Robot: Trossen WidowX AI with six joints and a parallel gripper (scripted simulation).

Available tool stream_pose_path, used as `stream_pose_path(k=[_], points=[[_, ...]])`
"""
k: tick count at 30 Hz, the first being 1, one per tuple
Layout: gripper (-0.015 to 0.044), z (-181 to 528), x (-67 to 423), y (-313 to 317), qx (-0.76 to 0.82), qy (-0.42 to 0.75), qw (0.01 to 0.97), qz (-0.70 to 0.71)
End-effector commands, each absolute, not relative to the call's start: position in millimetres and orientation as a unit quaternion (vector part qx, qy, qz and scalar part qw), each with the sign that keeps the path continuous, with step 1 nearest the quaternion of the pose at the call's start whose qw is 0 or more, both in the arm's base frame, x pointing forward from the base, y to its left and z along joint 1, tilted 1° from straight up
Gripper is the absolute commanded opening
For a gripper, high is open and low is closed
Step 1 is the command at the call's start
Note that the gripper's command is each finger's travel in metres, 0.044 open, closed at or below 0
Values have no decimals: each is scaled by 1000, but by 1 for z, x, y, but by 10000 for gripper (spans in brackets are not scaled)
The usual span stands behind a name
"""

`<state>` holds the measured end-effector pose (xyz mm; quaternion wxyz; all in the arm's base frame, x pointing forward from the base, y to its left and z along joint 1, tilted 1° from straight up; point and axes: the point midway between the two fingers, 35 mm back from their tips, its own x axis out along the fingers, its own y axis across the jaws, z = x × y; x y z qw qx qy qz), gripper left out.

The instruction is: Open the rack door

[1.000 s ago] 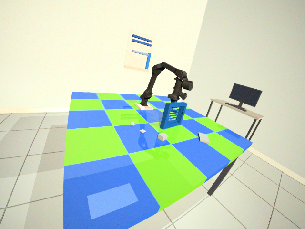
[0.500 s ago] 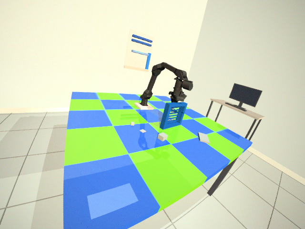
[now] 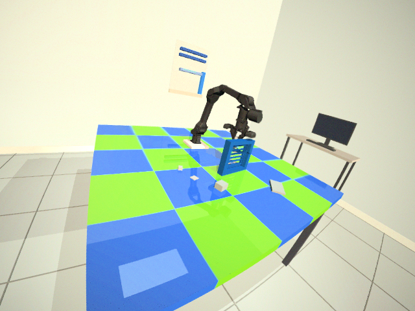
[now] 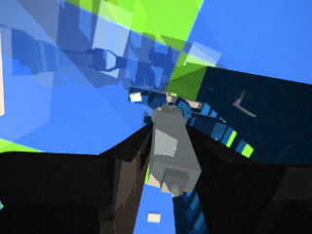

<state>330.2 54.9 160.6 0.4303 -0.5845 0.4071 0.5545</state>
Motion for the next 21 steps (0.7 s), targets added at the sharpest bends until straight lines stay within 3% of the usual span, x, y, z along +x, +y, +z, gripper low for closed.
stream_pose_path(k=[1, 8, 18, 21], points=[[9, 160, 330, 55, -615, 366, 385, 583], [9, 160, 330, 55, -617, 363, 383, 584], [271, 160, 330, 55, -617, 363, 383, 584], [280, 160, 330, 55, -610, 373, 393, 578]])
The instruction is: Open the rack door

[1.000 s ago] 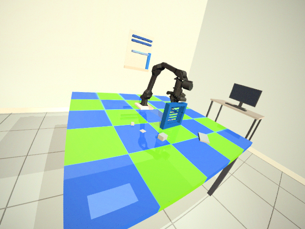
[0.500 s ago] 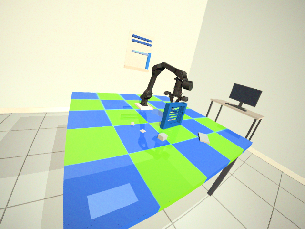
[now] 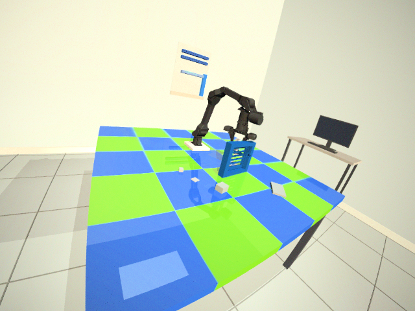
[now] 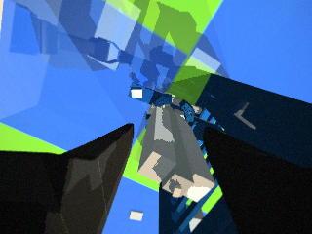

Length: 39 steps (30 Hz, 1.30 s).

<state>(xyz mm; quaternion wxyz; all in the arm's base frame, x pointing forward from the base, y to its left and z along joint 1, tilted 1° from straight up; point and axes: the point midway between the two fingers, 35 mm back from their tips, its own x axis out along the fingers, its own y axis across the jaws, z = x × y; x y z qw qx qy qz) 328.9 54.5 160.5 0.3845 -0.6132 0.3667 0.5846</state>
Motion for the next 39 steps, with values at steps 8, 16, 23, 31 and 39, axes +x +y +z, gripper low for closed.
stream_pose_path(k=[8, 16, 23, 31, 39], points=[[280, 160, 330, 55, -523, 477, 503, 495], [280, 160, 331, 54, -414, 565, 596, 391], [280, 160, 331, 54, -305, 624, 659, 288], [280, 160, 331, 54, -169, 669, 706, 159], [280, 160, 330, 54, -27, 687, 726, 25]])
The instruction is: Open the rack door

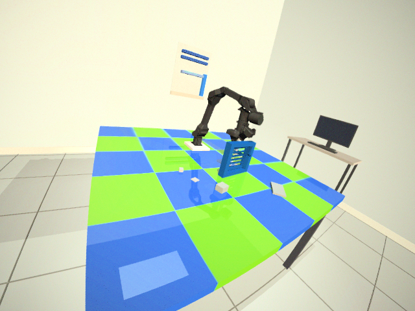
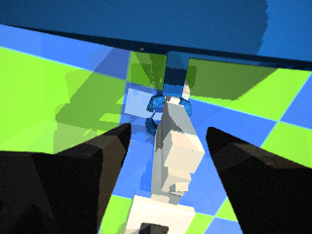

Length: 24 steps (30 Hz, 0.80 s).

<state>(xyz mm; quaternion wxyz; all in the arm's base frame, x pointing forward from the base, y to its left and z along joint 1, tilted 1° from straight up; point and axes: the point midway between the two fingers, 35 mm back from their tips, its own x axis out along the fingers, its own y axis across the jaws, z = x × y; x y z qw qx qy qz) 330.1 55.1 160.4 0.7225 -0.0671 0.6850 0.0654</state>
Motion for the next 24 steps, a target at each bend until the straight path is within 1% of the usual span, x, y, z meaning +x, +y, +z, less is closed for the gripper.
stream_pose_path(k=[1, 12, 24], points=[[280, 160, 330, 54, -9, 688, 726, 8], [280, 160, 330, 54, 187, 664, 702, -178], [280, 160, 330, 55, 384, 583, 616, -365]])
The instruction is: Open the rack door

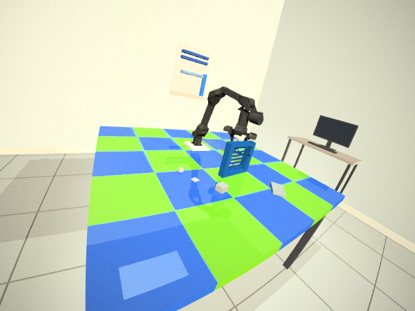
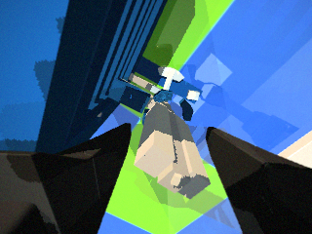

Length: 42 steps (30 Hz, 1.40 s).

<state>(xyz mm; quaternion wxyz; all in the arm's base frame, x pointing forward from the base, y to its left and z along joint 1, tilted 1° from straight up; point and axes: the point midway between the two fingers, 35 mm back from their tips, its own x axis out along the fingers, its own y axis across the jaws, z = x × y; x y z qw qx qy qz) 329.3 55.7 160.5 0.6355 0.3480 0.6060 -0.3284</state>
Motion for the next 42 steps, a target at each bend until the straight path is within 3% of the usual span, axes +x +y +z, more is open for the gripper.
stream_pose_path(k=[1, 10, 17, 42], points=[[280, 160, 330, 55, 399, 574, 606, -379], [280, 160, 330, 55, 521, 478, 505, -494], [280, 160, 330, 55, 529, 470, 497, -502], [114, 160, 330, 55, 529, 470, 497, -502]])
